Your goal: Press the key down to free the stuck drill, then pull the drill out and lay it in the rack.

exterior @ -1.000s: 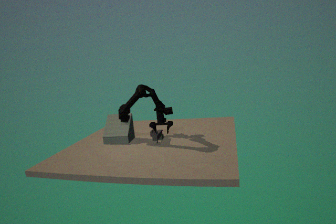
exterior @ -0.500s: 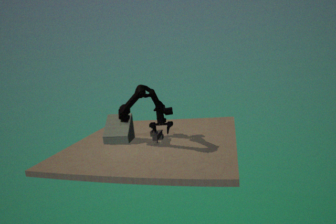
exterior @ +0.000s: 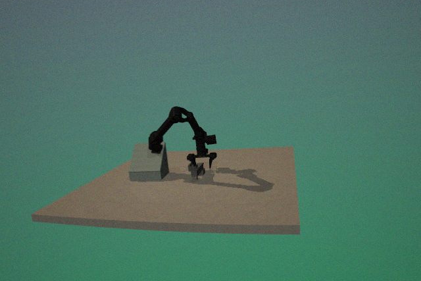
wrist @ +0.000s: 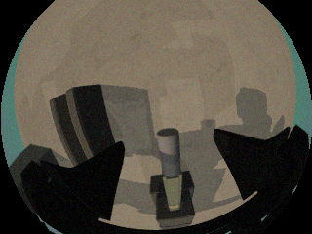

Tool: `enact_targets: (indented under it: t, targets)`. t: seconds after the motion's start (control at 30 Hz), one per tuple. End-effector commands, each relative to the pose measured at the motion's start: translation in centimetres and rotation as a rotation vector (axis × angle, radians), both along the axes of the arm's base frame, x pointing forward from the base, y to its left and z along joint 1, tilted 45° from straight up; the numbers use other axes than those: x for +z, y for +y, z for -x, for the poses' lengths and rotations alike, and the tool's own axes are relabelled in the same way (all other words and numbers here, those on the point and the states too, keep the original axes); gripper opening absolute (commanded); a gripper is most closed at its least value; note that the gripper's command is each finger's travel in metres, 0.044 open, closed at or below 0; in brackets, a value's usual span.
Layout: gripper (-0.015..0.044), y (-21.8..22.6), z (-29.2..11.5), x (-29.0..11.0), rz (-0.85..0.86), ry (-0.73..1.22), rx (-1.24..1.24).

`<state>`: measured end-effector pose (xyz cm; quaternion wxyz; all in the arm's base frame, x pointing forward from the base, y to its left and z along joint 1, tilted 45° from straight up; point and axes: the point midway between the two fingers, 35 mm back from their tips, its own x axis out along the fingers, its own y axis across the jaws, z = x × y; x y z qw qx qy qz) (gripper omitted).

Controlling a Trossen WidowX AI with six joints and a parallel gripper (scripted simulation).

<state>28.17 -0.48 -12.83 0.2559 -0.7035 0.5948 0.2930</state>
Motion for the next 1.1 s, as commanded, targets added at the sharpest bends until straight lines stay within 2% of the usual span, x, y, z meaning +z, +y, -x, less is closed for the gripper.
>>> enact_targets:
  t: [0.0, 0.5, 0.6, 1.07]
  targets:
    - [0.0414, 0.00, 0.00, 0.00, 0.000, 0.000, 0.000]
    - [0.0020, 0.00, 0.00, 0.00, 0.000, 0.000, 0.000]
    - [0.0000, 0.00, 0.00, 0.00, 0.000, 0.000, 0.000]
    - [0.0000, 0.11, 0.19, 0.18, 0.006, 0.004, 0.001]
